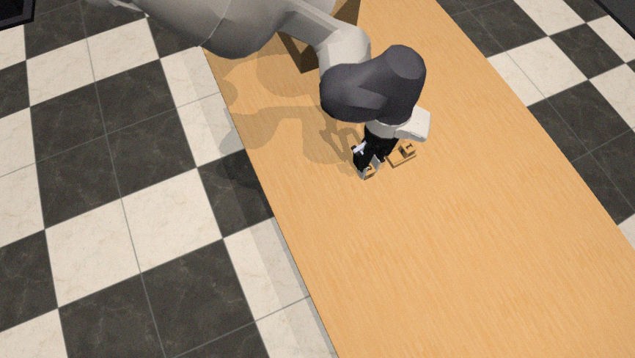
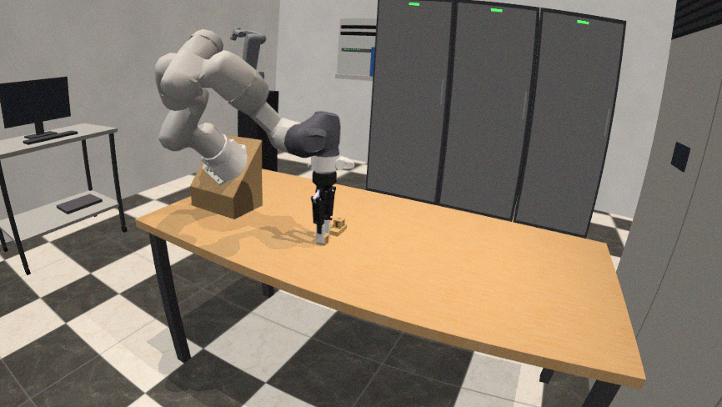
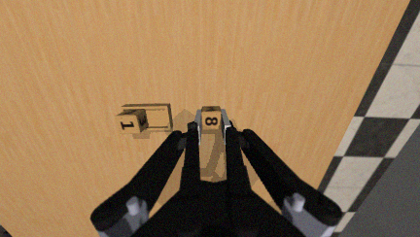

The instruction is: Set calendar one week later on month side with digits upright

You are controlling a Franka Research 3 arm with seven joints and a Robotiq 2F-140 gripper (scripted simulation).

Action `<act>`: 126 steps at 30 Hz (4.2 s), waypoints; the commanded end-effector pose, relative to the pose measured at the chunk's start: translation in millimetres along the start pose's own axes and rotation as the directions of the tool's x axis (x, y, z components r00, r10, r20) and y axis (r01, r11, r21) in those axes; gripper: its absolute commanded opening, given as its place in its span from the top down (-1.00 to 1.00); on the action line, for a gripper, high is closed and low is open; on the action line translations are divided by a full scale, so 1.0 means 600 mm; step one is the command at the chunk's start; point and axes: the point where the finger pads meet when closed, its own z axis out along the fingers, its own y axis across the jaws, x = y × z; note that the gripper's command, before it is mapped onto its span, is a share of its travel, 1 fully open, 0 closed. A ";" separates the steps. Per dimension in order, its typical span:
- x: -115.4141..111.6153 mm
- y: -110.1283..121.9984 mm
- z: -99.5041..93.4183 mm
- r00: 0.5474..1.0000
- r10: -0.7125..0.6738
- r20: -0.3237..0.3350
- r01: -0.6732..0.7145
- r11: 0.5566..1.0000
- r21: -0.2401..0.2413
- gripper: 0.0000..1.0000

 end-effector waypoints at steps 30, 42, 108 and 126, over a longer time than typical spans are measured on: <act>0.001 0.001 0.003 1.000 0.003 -0.001 -0.003 1.000 0.000 0.66; 0.001 0.001 0.003 1.000 0.003 -0.001 -0.003 1.000 0.000 0.66; 0.001 0.001 -0.068 1.000 0.003 -0.001 -0.003 1.000 0.000 0.42; 0.001 0.001 -0.147 1.000 0.003 -0.001 -0.003 1.000 0.000 -1.00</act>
